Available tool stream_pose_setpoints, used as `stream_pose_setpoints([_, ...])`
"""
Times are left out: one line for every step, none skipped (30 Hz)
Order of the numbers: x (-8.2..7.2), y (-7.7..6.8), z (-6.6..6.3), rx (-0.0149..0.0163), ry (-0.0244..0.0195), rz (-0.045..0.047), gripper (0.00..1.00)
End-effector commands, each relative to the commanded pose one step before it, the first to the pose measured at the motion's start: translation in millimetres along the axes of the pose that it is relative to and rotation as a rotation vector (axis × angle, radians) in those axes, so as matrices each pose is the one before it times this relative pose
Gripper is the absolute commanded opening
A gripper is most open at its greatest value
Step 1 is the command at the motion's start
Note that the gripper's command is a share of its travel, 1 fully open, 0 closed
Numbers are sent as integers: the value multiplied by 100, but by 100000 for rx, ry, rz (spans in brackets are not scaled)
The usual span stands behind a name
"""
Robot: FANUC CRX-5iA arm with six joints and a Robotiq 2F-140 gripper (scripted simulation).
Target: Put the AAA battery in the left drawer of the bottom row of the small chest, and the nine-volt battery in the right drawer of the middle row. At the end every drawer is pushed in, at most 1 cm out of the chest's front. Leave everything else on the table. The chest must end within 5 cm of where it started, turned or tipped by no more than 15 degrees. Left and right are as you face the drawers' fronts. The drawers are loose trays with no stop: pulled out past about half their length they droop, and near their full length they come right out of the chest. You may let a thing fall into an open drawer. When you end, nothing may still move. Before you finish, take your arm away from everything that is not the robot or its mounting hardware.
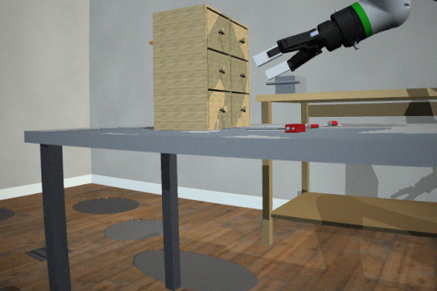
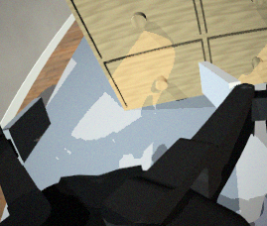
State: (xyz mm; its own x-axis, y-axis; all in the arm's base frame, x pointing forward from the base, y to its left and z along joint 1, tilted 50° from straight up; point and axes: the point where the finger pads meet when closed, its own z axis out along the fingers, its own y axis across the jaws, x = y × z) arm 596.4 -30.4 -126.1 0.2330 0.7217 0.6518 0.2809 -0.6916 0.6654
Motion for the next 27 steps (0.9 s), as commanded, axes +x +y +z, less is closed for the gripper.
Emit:
stream_pose_setpoints([247, 1523, -361, -17143, 8353, -7270, 100])
stream_pose_setpoints([-1, 8, -3, -23, 2, -19, 100])
stream_pose_setpoints([0, 0, 0, 0, 0, 0, 20])
stream_pose_setpoints([0, 0, 0, 0, 0, 0, 20])
stream_pose_setpoints([0, 0, 0, 0, 0, 0, 20])
stream_pose_setpoints([0, 0, 0, 0, 0, 0, 20])
stream_pose_setpoints([0, 0, 0, 0, 0, 0, 20])
stream_pose_setpoints([0, 0, 0, 0, 0, 0, 20])
stream_pose_setpoints([0, 0, 0, 0, 0, 0, 20])
stream_pose_setpoints([0, 0, 0, 0, 0, 0, 20])
stream_pose_setpoints([0, 0, 0, 0, 0, 0, 20])
stream_pose_setpoints([0, 0, 0, 0, 0, 0, 20])
stream_pose_setpoints([0, 0, 0, 0, 0, 0, 20])
stream_pose_setpoints([0, 0, 0, 0, 0, 0, 20])
stream_pose_setpoints([0, 0, 0, 0, 0, 0, 20])
stream_pose_setpoints([0, 0, 0, 0, 0, 0, 20])
stream_pose_setpoints([0, 0, 0, 0, 0, 0, 20])
stream_pose_setpoints([0, 0, 0, 0, 0, 0, 20])
stream_pose_setpoints([0, 0, 0, 0, 0, 0, 20])
stream_pose_setpoints([0, 0, 0, 0, 0, 0, 20])
stream_pose_setpoints([0, 0, 0, 0, 0, 0, 20])
stream_pose_setpoints([0, 0, 0, 0, 0, 0, 20])
stream_pose_setpoints([0, 0, 0, 0, 0, 0, 20])
stream_pose_setpoints([0, 0, 0, 0, 0, 0, 20])
stream_pose_setpoints([-1, 0, 2, 0, 0, 0, 20])
stream_pose_setpoints([-8, 0, 11, -2, 0, -3, 20])
stream_pose_setpoints([-21, 0, 29, -6, -1, -8, 20])
